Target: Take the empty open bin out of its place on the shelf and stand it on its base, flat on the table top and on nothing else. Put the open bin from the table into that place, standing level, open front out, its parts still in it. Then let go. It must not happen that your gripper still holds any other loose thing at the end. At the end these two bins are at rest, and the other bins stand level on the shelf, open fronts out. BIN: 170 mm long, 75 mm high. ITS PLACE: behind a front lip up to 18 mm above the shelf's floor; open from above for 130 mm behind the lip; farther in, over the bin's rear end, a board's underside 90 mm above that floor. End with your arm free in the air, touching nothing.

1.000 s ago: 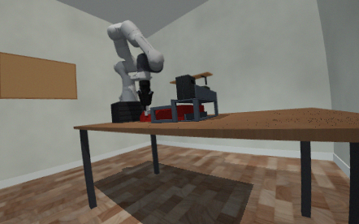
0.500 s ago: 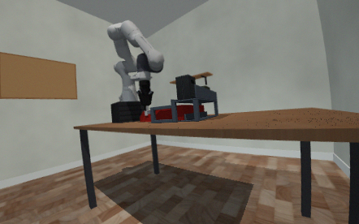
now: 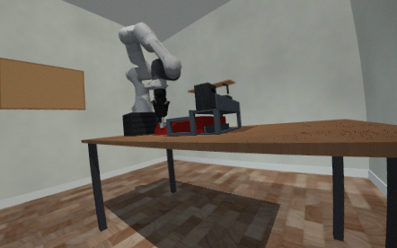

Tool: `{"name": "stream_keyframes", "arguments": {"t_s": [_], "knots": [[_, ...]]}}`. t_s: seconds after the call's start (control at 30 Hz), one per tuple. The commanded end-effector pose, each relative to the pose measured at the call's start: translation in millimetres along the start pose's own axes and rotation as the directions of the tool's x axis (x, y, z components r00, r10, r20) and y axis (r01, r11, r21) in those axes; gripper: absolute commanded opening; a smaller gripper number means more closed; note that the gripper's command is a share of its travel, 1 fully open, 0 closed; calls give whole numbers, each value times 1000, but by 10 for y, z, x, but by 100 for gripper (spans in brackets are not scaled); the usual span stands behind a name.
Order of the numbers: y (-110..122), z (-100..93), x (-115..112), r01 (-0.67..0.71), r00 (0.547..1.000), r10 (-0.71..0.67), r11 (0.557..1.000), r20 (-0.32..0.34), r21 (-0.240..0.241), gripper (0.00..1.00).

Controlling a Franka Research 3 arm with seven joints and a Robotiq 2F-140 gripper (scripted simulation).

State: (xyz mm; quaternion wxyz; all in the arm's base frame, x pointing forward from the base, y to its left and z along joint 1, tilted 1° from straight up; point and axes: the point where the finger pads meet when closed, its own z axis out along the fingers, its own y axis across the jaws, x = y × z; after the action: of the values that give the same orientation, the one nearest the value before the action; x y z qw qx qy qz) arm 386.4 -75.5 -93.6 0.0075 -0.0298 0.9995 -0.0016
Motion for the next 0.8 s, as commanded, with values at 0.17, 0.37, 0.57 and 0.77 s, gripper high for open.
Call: {"name": "stream_keyframes", "arguments": {"t_s": [0.17,0.37,0.57,0.77], "knots": [[4,-32,-16,-6,1000,6,1000,3,-1,0],[4,-88,-15,-6,1000,6,1000,3,-1,0],[4,-224,-15,-6,1000,6,1000,3,-1,0],[4,-369,-15,-6,1000,6,1000,3,-1,0]]}}
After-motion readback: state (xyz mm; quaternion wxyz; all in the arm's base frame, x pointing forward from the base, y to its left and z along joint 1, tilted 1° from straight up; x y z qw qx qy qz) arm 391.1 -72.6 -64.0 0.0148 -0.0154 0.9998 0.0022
